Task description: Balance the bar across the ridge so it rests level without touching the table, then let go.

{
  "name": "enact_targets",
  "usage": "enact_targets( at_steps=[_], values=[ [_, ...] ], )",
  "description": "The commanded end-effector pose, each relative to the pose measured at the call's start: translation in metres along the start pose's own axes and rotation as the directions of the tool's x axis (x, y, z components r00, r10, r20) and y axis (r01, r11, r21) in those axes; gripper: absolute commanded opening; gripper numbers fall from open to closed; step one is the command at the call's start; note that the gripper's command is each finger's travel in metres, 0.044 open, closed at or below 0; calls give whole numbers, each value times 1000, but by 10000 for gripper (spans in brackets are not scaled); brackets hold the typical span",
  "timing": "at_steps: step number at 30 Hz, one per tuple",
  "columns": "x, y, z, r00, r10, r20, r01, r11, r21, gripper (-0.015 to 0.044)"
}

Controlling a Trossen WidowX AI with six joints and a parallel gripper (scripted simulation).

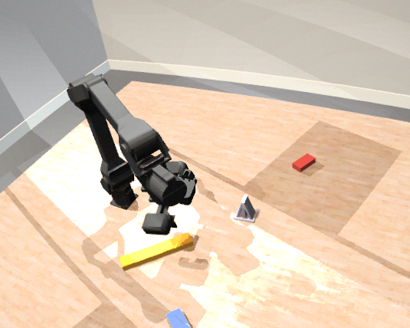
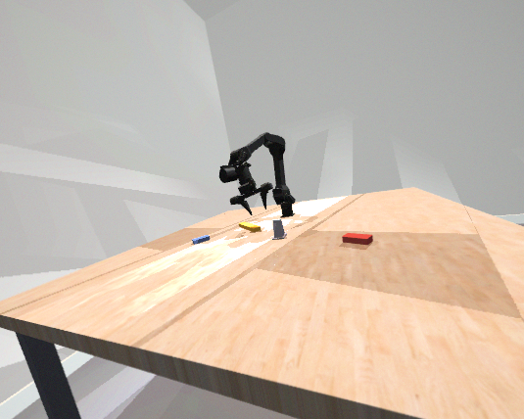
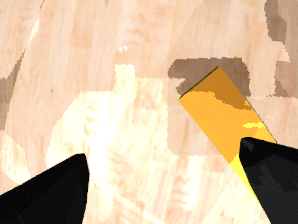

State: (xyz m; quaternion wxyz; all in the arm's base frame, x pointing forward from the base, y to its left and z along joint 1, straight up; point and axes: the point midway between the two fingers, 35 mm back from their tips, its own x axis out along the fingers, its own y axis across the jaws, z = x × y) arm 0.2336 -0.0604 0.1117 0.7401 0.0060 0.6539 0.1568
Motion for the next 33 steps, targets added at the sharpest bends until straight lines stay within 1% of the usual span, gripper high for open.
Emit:
enact_targets(
  at_steps=[1,10,20,26,33],
  values=[
    [-2,-7,-3,999,-35,-18,34,995,-92,315],
    [-8,-24,-11,990,-126,-67,96,935,-342,315],
    [-17,-42,-20,967,-221,-124,108,801,-588,315],
    [-14,-44,-21,965,-227,-128,106,790,-603,315],
    [22,-52,-26,965,-227,-128,106,790,-603,315]
  ],
)
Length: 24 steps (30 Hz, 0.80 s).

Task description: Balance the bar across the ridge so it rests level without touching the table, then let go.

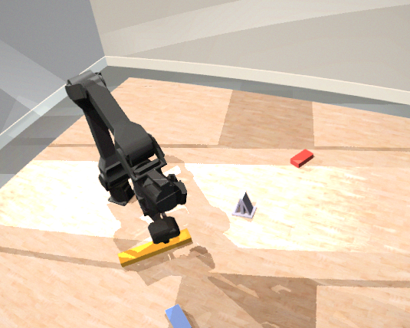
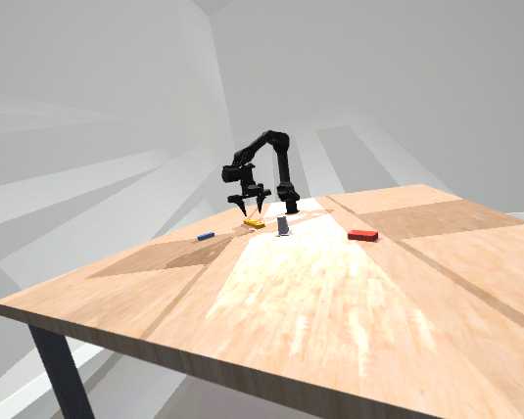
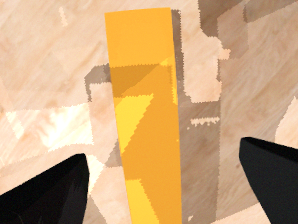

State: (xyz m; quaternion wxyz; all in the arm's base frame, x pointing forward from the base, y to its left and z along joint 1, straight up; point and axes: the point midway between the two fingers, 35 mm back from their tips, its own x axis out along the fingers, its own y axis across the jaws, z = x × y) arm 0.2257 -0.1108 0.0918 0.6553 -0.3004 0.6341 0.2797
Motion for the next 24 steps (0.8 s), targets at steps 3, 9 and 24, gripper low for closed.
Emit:
enact_targets(
  at_steps=[3,9,24],
  values=[
    [21,4,-2,1000,18,-10,-18,1000,-6,315],
    [24,4,-2,1000,18,-10,-18,1000,-6,315],
    [46,5,-2,1000,18,-10,-18,1000,-6,315]
  ],
)
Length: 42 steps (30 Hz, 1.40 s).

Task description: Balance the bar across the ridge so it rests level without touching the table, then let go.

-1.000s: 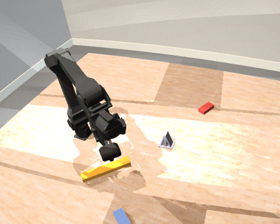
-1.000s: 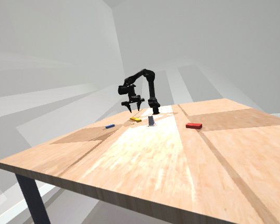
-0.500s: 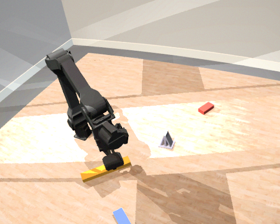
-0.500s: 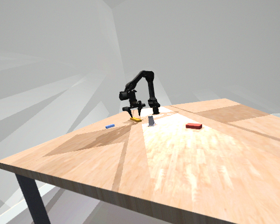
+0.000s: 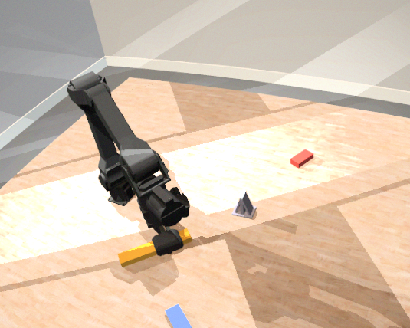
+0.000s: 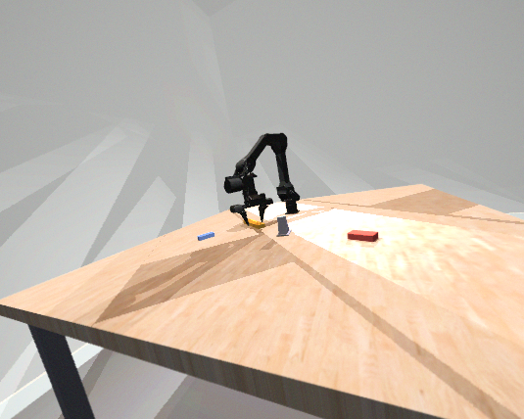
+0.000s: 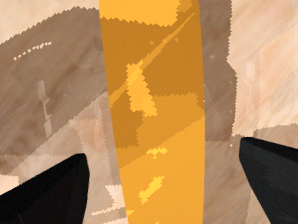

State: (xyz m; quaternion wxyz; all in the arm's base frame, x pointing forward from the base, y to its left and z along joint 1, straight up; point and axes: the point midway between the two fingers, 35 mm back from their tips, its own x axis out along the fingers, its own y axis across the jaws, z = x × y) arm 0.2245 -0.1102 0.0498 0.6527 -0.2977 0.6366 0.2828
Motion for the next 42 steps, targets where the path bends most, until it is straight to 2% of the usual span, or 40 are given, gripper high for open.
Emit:
enact_targets(
  at_steps=[1,14,20,27,31,42],
  values=[
    [4,2,-1,1000,8,-6,-8,1000,-6,315],
    [4,2,-1,1000,8,-6,-8,1000,-6,315],
    [4,2,-1,1000,8,-2,-8,1000,0,157],
    [4,2,-1,1000,8,-2,-8,1000,0,111],
    [-2,0,0,1000,8,-2,-8,1000,0,6],
    [-29,-4,1,1000,8,-3,-8,1000,-2,0]
  ],
)
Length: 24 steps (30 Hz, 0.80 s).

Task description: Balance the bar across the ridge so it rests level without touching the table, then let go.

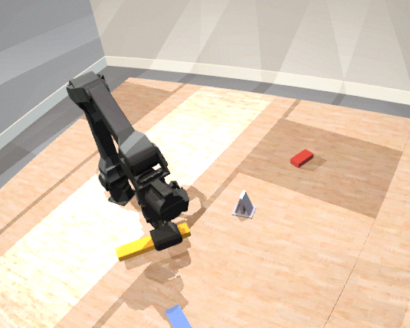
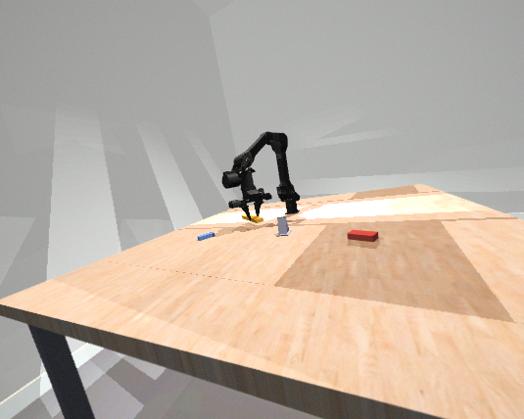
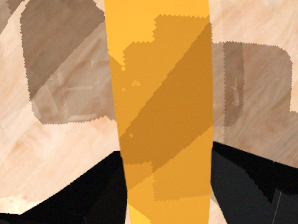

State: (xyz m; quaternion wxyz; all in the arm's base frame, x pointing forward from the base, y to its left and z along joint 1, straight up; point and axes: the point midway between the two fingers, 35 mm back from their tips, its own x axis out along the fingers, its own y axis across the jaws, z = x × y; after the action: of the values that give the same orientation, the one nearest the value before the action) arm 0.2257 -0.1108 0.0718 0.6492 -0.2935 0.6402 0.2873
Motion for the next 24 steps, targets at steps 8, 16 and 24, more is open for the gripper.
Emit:
enact_targets(
  at_steps=[8,16,24],
  values=[
    [-28,-3,1,1000,-8,0,8,1000,-3,0],
    [-49,-2,0,1000,-8,-1,8,1000,-4,0],
    [-69,1,0,1000,-8,-2,8,1000,-5,0]
  ],
)
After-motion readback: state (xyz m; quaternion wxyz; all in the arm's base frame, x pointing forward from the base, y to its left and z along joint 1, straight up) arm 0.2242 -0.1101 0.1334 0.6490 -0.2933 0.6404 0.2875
